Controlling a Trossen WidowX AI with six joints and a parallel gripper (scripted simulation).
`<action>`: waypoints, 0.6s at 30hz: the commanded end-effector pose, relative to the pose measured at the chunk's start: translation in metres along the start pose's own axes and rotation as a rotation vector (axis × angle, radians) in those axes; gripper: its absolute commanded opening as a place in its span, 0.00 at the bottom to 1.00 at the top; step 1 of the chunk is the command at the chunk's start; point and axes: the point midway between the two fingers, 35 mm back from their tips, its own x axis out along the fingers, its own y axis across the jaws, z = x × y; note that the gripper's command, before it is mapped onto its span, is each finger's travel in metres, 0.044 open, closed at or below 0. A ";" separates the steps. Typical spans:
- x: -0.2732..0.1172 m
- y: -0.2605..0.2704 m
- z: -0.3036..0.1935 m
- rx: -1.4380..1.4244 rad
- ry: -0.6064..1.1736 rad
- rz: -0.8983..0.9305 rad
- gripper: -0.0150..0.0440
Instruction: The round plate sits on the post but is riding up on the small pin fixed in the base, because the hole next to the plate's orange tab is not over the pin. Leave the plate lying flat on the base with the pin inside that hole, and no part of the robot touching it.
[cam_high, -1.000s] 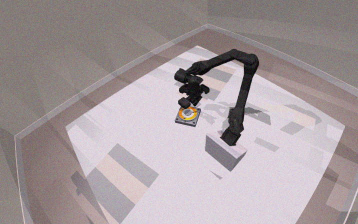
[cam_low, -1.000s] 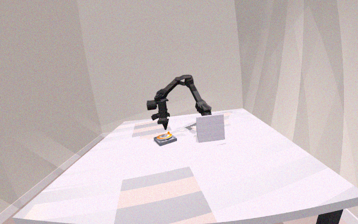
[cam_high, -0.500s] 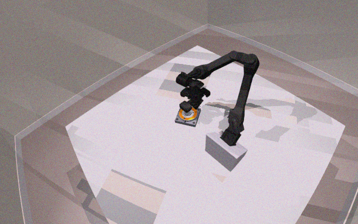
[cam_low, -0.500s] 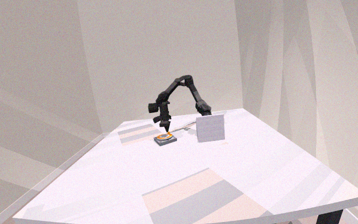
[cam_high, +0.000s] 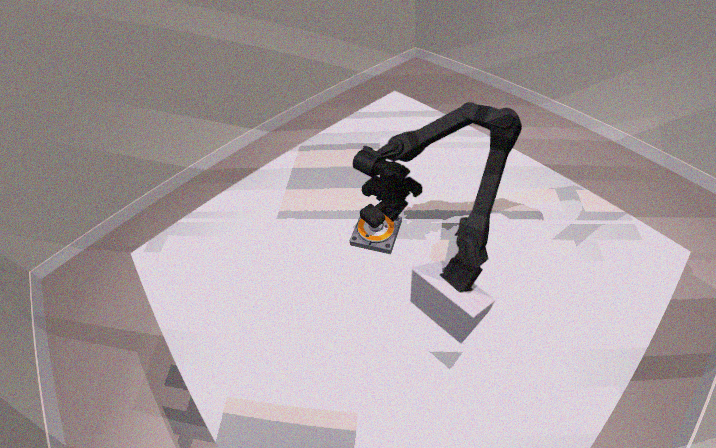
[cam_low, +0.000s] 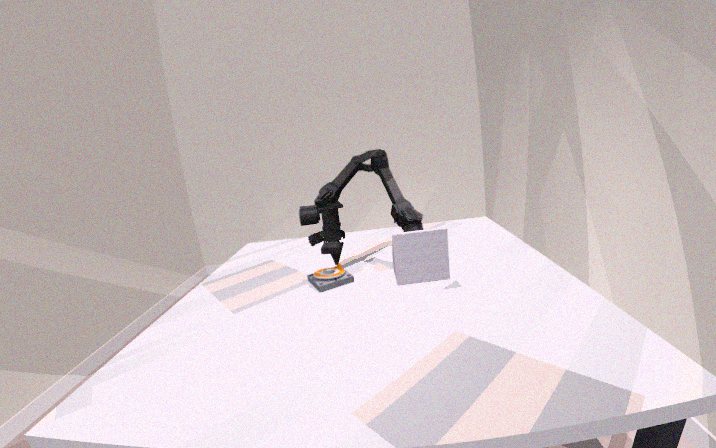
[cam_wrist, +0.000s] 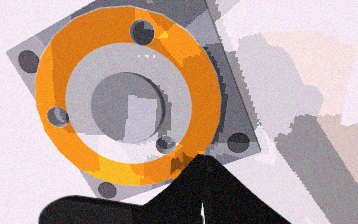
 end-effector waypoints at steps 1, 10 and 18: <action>0.003 0.004 -0.008 -0.009 0.015 0.007 0.25; 0.003 0.006 -0.011 -0.009 0.015 0.007 0.25; 0.002 0.009 -0.014 -0.009 0.015 0.007 0.25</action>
